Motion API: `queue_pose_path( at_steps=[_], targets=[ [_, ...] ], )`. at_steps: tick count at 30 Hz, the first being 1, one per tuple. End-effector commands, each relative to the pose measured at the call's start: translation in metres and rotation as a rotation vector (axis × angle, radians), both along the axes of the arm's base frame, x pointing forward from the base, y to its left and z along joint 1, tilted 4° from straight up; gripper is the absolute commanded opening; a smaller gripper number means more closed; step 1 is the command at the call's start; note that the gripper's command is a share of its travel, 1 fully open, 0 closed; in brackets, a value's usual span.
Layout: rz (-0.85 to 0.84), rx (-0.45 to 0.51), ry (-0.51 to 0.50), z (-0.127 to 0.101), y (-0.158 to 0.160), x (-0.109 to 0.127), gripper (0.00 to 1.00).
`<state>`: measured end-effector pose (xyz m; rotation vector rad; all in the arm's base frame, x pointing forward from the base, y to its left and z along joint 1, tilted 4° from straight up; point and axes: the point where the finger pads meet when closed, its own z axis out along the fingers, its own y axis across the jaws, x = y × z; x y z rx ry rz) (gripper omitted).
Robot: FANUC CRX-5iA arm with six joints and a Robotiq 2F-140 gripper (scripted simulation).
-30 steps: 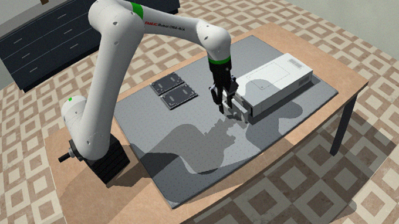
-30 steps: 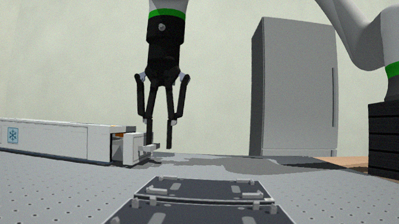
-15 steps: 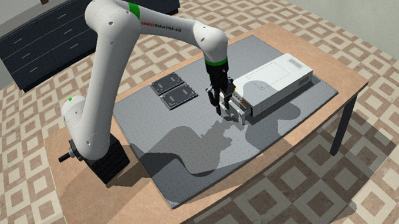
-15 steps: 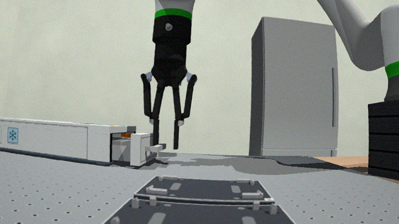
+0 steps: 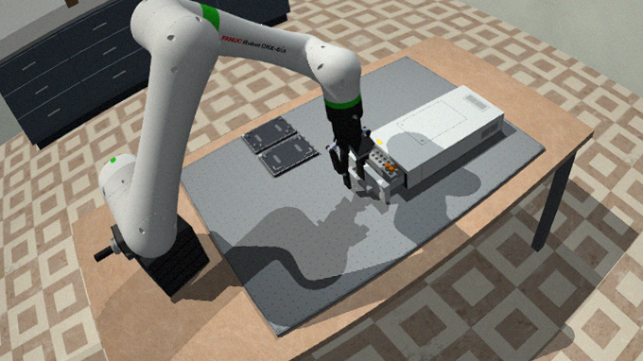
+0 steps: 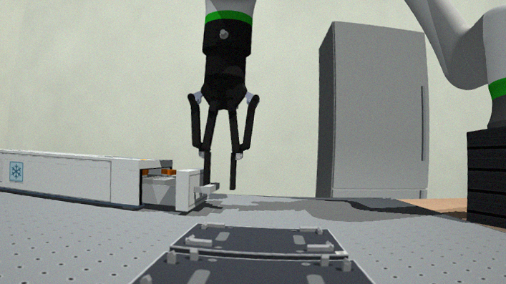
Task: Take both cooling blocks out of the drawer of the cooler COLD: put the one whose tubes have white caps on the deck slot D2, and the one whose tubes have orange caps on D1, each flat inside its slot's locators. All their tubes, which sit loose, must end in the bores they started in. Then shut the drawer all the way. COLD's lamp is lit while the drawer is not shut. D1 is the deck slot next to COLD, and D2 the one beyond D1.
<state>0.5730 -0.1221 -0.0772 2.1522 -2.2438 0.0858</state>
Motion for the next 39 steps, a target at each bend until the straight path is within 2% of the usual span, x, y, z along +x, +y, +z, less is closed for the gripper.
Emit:
queue_pose_path(
  at_steps=[1,39],
  targets=[
    [0.000,0.000,-0.002,0.001,0.000,-0.002,0.34],
    [0.000,0.000,-0.002,0.000,0.002,-0.047,0.34]
  ],
)
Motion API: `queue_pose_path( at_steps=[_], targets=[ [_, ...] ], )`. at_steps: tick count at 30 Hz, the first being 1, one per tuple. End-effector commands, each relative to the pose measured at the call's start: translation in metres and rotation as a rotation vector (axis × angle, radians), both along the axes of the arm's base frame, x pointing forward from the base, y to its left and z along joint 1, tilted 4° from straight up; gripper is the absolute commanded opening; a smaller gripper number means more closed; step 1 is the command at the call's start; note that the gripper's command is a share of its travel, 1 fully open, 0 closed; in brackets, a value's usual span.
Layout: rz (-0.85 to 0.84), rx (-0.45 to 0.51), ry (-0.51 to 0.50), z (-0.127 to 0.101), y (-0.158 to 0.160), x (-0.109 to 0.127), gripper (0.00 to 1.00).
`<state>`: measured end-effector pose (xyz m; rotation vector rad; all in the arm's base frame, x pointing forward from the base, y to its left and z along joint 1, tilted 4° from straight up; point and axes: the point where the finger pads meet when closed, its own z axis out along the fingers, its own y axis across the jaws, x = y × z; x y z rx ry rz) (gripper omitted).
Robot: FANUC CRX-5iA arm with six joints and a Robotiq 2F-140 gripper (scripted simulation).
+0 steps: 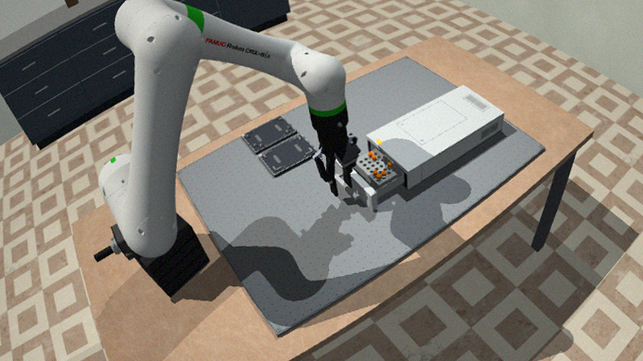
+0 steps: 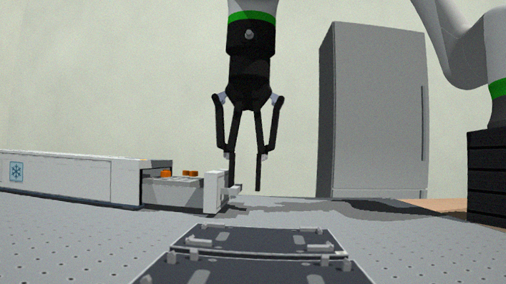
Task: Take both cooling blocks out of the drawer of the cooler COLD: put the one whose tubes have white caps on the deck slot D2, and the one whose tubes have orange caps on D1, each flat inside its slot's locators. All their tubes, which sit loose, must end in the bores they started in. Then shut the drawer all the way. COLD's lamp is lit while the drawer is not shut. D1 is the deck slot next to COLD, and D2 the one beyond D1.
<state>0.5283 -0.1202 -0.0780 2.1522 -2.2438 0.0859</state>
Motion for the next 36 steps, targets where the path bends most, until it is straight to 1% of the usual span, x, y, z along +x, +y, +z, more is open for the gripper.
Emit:
queue_pose_path(
  at_steps=[1,36],
  targets=[
    [0.000,0.000,-0.002,0.001,0.000,-0.003,0.34],
    [0.000,0.000,-0.002,0.000,0.002,-0.045,0.34]
  ],
)
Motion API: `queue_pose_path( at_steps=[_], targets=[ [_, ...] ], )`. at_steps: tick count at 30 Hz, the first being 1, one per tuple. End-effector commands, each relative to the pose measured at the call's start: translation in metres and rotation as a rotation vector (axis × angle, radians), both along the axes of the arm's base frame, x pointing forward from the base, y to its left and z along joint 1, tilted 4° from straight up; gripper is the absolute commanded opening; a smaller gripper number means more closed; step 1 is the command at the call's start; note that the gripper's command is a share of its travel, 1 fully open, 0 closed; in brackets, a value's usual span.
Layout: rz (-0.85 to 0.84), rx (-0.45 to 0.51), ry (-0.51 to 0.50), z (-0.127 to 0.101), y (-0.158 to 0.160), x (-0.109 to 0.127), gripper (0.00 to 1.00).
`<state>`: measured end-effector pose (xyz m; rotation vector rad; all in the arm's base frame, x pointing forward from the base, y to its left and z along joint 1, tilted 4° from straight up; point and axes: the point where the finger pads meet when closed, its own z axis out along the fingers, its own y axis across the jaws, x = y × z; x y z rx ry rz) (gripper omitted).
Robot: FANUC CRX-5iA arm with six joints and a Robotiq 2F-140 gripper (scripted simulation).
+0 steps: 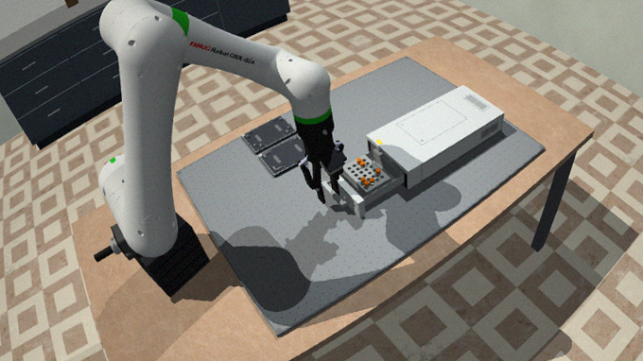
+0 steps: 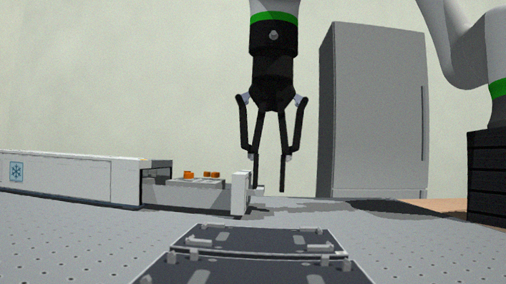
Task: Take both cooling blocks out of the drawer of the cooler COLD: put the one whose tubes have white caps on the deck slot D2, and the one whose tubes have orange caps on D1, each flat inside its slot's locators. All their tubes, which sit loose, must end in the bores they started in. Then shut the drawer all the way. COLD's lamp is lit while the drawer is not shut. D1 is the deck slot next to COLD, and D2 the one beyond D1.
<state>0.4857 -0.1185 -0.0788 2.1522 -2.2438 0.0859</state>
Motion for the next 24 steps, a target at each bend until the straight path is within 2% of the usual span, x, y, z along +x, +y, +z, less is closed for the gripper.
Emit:
queue_pose_path(
  at_steps=[1,24],
  targets=[
    [0.000,0.000,-0.002,0.001,0.000,-0.002,0.34],
    [0.000,0.000,-0.001,0.000,0.001,-0.027,0.34]
  ],
)
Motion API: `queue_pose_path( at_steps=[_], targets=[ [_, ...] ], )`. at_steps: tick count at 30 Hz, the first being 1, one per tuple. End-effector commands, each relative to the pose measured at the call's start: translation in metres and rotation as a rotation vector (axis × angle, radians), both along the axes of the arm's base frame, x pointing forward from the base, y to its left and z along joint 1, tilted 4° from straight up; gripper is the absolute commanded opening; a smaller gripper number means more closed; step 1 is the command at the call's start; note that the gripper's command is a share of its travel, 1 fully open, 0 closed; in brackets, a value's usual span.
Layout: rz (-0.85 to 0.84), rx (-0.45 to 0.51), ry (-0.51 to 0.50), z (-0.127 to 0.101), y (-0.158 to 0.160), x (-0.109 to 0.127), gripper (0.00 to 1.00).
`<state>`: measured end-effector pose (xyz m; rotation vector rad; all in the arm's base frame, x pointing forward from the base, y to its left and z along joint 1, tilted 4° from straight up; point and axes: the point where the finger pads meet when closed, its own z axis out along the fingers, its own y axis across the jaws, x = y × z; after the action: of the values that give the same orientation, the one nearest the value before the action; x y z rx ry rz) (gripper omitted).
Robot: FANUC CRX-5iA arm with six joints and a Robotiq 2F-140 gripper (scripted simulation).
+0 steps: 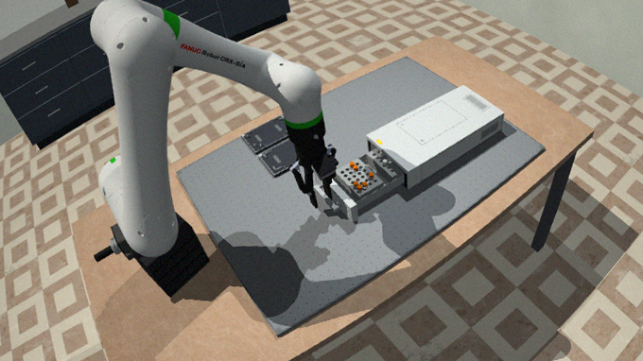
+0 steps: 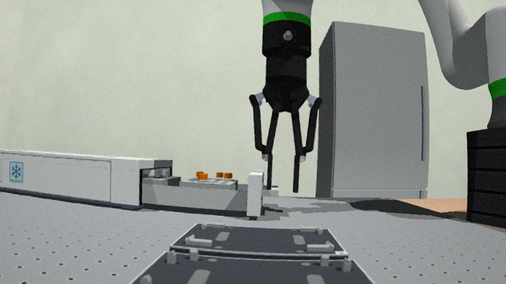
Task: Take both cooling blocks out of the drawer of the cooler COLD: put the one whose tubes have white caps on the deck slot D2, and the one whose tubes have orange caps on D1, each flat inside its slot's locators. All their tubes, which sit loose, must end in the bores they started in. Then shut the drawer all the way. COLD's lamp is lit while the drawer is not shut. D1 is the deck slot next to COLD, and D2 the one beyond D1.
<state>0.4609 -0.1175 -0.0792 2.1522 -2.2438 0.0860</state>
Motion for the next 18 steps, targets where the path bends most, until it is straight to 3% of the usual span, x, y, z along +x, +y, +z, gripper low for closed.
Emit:
queue_pose_path(
  at_steps=[1,18],
  targets=[
    [0.000,0.000,-0.001,0.001,0.000,-0.003,0.34],
    [0.000,0.000,-0.001,0.000,0.001,-0.023,0.34]
  ],
)
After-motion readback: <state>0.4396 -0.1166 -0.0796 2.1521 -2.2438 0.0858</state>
